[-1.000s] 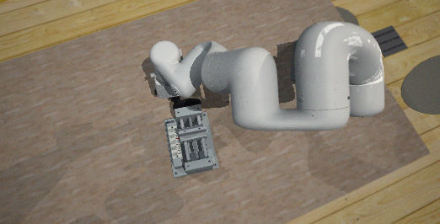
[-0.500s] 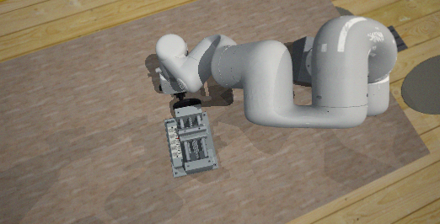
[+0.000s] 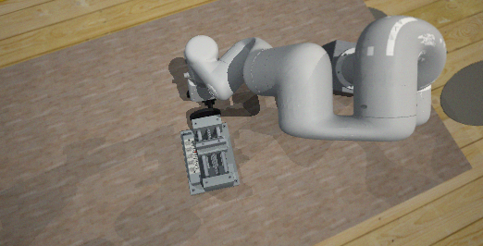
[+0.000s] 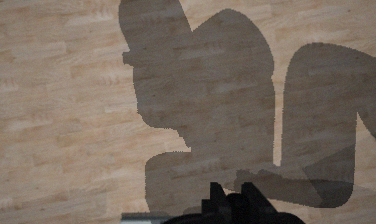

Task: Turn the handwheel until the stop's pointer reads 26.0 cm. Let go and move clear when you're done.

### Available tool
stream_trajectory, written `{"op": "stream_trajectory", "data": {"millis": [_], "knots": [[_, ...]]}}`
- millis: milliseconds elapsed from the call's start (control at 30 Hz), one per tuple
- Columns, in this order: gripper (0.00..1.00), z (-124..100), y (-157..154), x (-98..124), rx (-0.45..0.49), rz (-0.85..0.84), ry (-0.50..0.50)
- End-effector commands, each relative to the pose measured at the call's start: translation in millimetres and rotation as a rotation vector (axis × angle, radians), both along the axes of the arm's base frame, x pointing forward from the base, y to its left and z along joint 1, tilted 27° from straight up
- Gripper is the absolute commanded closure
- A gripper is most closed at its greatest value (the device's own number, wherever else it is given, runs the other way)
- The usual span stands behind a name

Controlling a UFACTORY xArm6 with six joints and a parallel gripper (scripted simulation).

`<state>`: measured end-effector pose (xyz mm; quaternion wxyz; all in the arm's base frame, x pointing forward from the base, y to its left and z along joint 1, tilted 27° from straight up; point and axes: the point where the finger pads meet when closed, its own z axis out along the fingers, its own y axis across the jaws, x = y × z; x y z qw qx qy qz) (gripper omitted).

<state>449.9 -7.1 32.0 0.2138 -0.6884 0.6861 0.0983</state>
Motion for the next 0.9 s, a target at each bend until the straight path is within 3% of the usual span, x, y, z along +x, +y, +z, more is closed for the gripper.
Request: {"op": "stream_trajectory", "data": {"millis": [0,400,867], "knots": [[0.94,-5.0,2.1,-5.4,-0.002,-0.003,-0.01],[0.94,-24.8,11.2,-10.8,-0.002,-0.003,-0.01],[0.94,-46.8,22.2,3.5,-0.002,-0.003,-0.01]]}}
